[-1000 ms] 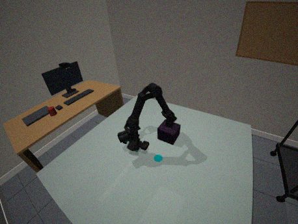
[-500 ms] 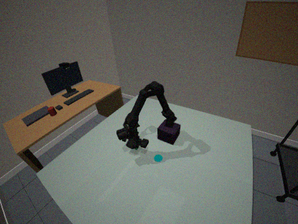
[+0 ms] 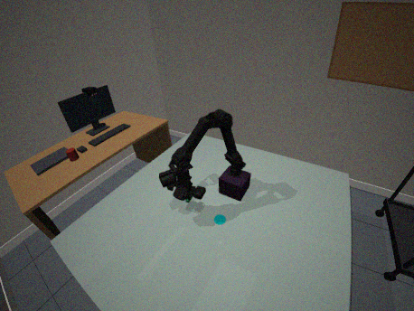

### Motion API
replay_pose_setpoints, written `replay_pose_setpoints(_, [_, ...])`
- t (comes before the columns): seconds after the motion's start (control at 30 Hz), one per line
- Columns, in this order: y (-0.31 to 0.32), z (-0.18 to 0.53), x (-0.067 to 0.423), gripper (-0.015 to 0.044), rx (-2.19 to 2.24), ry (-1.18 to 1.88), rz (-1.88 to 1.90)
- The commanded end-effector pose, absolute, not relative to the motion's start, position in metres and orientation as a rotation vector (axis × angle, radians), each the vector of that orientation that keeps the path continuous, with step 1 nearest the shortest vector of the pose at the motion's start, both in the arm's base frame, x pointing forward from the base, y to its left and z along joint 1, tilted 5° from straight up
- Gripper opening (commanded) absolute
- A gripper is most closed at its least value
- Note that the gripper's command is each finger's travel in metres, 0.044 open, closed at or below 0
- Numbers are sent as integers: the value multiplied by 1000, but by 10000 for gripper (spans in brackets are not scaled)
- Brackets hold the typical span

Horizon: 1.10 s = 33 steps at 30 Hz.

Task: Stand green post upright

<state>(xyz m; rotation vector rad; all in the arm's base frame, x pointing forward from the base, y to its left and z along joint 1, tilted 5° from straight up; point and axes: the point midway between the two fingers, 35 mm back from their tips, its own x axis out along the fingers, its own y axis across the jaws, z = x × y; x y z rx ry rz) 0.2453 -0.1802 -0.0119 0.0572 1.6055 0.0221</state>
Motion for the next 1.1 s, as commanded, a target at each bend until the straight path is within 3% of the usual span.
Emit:
replay_pose_setpoints(0.0, [-182, 5, 247, 23, 52, 1596, 24])
replay_pose_setpoints(0.47, [-178, 36, 245, 23, 60, 1596, 15])
replay_pose_setpoints(1.07, [-125, 46, 260, 23, 286, 1586, -211])
